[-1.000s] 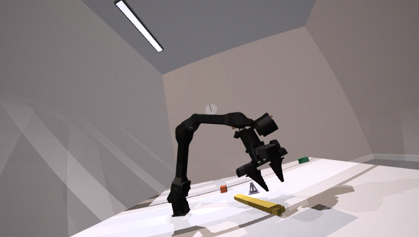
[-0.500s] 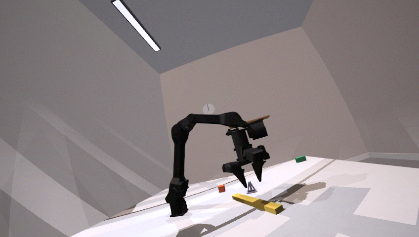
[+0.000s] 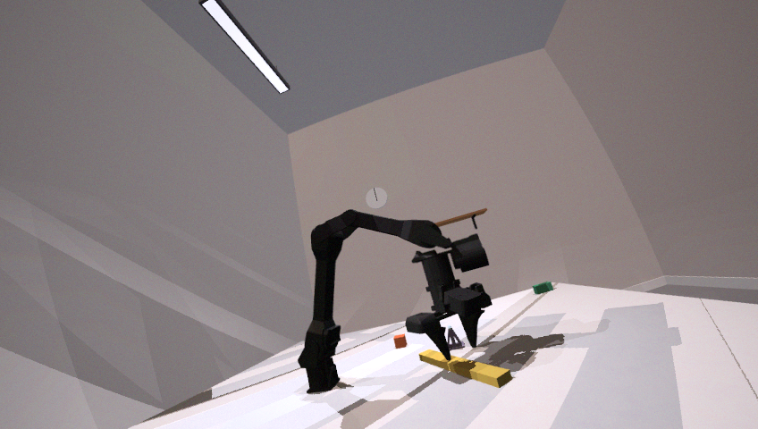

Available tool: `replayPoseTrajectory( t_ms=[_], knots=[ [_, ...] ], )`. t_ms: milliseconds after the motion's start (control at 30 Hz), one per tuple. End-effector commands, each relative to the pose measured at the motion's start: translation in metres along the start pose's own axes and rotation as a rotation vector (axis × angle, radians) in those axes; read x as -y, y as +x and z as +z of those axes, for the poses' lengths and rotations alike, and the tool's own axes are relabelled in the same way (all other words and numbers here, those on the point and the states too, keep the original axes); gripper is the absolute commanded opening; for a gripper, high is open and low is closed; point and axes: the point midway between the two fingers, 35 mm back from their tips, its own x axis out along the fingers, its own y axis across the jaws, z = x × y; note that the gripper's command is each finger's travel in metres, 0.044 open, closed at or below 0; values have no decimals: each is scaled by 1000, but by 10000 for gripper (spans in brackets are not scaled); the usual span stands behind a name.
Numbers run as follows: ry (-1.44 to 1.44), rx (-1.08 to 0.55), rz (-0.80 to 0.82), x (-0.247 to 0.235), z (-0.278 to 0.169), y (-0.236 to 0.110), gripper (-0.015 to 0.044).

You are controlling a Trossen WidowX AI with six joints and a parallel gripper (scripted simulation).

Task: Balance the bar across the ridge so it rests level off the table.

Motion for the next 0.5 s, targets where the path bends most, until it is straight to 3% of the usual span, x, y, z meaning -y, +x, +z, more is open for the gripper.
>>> replayPoseTrajectory(
  t_ms=[0,467],
  knots=[
    [-6,-8,-3,0,-1,5,315],
    [-6,-8,-3,0,-1,26,315]
  ],
)
